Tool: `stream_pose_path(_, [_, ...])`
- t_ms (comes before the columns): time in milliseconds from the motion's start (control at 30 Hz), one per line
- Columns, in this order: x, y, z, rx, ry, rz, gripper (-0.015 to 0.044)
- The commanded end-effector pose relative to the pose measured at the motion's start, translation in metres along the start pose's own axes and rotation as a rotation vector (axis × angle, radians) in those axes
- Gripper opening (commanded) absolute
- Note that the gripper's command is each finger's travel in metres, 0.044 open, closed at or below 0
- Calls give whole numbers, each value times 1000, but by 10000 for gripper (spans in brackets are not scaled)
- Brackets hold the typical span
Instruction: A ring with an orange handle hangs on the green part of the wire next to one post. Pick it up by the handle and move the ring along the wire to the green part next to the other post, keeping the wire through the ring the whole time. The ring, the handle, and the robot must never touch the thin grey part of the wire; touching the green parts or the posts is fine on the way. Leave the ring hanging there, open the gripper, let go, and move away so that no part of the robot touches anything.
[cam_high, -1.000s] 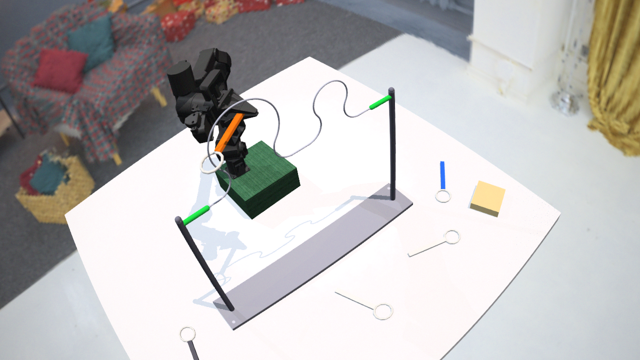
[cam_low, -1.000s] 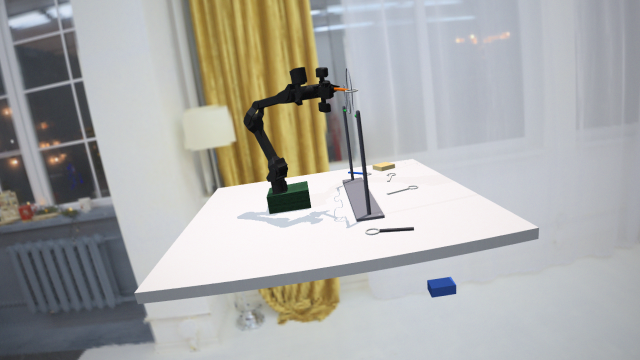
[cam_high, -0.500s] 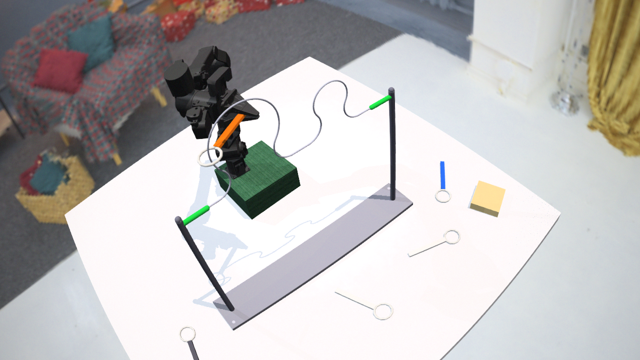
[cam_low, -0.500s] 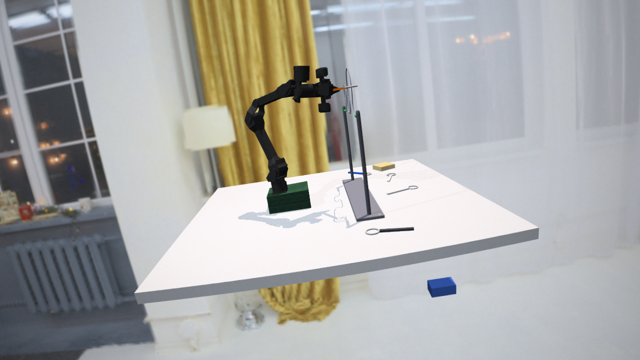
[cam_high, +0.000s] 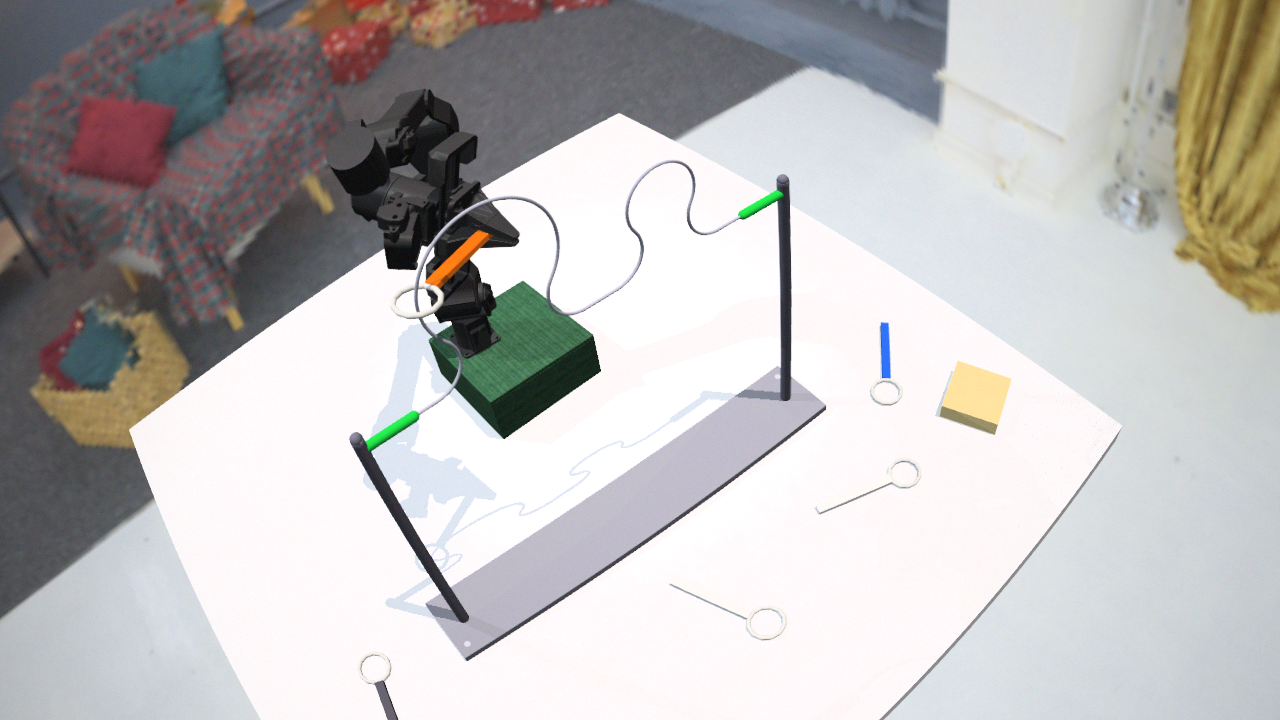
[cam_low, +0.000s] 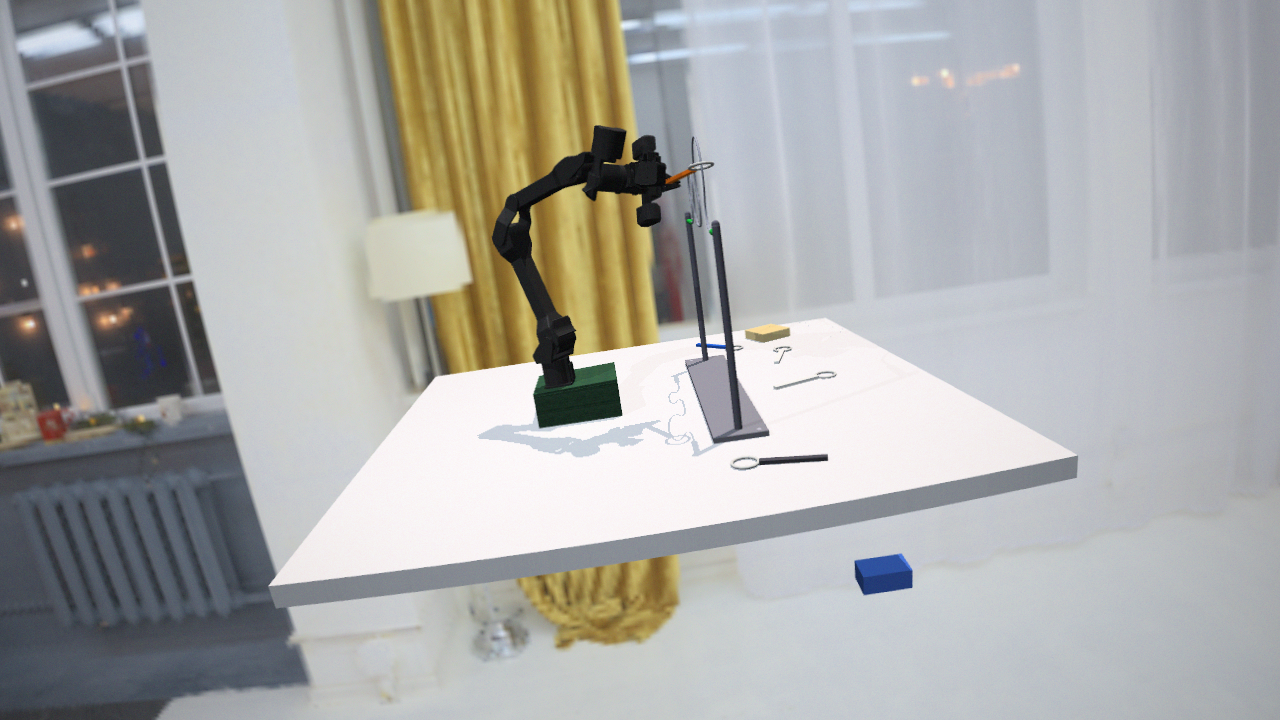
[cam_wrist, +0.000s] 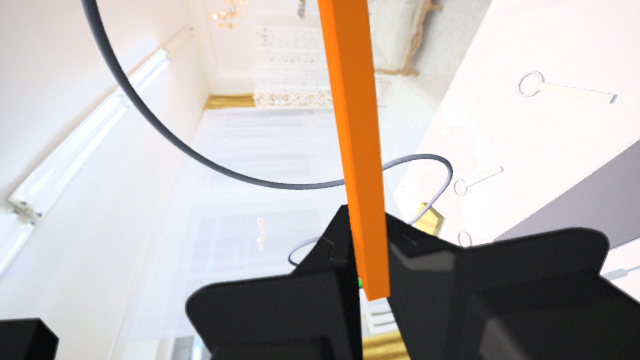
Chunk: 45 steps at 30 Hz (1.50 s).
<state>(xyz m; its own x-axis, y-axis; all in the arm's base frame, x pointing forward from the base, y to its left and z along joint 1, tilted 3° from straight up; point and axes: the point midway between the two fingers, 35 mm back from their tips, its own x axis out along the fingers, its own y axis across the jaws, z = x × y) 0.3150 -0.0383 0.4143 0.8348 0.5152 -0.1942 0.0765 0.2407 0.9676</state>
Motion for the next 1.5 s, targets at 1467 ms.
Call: stream_pose_path(1467, [-1, -21, 7, -519, -58, -341, -150])
